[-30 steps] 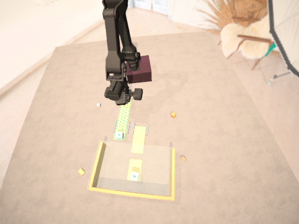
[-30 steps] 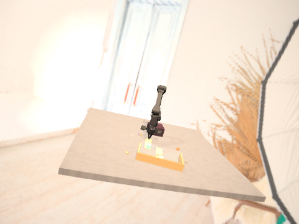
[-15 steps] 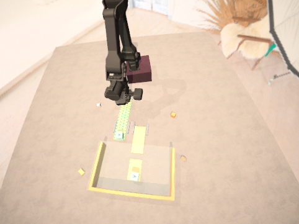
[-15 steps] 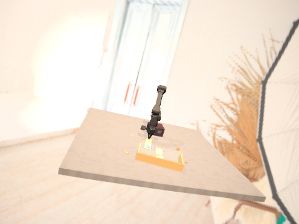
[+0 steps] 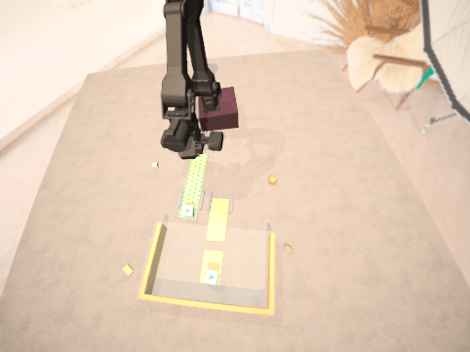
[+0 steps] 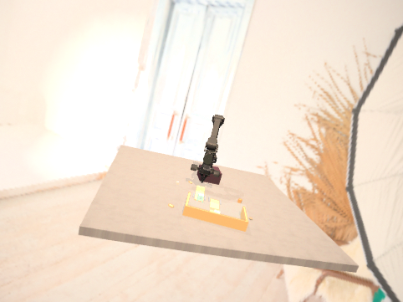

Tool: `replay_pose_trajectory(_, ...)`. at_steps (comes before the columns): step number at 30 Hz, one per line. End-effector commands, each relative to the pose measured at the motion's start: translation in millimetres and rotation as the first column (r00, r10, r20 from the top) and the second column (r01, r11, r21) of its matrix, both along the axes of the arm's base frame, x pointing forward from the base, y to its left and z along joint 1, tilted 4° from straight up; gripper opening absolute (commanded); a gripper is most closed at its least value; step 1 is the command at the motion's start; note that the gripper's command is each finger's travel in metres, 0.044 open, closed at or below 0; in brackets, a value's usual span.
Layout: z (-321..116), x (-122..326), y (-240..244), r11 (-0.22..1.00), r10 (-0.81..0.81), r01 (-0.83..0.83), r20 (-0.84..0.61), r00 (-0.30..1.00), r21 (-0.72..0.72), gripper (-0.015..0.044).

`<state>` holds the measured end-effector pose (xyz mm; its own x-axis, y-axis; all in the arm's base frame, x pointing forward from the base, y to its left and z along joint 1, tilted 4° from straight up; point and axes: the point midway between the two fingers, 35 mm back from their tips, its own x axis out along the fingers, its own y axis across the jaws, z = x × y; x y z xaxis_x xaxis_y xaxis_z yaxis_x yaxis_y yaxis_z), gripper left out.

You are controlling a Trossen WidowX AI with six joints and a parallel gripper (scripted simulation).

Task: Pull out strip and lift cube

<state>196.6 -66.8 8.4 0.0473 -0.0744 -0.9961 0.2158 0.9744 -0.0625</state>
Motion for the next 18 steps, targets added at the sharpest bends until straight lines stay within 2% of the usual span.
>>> replay_pose_trajectory(1,7.9,2.1,0.4,1.0,-0.002,0.002,0.002,1.0,0.004,0.0)
replay_pose_trajectory(6,8.4,23.1,-4.0,0.995,0.104,-0.104,-0.004,0.995,-0.001,0.0131)
replay_pose_trajectory(18,14.7,61.9,-11.4,0.994,0.107,-0.107,-0.001,0.994,-0.002,0.044)
